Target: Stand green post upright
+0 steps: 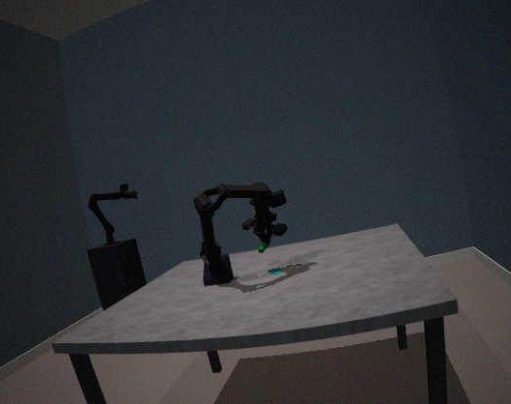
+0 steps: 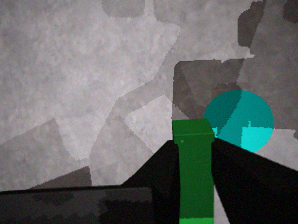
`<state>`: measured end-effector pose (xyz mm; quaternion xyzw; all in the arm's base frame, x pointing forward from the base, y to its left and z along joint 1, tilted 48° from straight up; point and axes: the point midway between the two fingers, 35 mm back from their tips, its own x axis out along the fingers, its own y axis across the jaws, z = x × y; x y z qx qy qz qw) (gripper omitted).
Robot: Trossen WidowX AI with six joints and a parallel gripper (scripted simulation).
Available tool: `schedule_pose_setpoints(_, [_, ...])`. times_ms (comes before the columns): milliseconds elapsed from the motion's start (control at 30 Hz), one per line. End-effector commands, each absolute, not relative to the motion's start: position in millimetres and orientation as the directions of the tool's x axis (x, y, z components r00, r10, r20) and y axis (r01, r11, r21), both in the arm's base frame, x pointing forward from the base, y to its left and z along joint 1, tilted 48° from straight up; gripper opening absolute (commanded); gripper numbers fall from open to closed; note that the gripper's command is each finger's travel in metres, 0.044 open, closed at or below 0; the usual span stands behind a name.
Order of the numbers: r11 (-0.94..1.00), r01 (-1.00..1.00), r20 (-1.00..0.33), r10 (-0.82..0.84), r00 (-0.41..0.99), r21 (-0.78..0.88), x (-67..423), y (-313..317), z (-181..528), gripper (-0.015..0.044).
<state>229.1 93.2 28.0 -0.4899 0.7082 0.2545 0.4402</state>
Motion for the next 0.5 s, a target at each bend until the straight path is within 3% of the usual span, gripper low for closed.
schedule_pose_setpoints(0, [0.399, -0.915, -0.890, -0.437, -0.134, -0.058, 228.5, 92.1, 28.7, 0.0023])
schedule_pose_setpoints(467, [0.414, -0.910, -0.929, -0.341, -0.143, -0.012, 226.2, 89.8, 26.4, 0.0023])
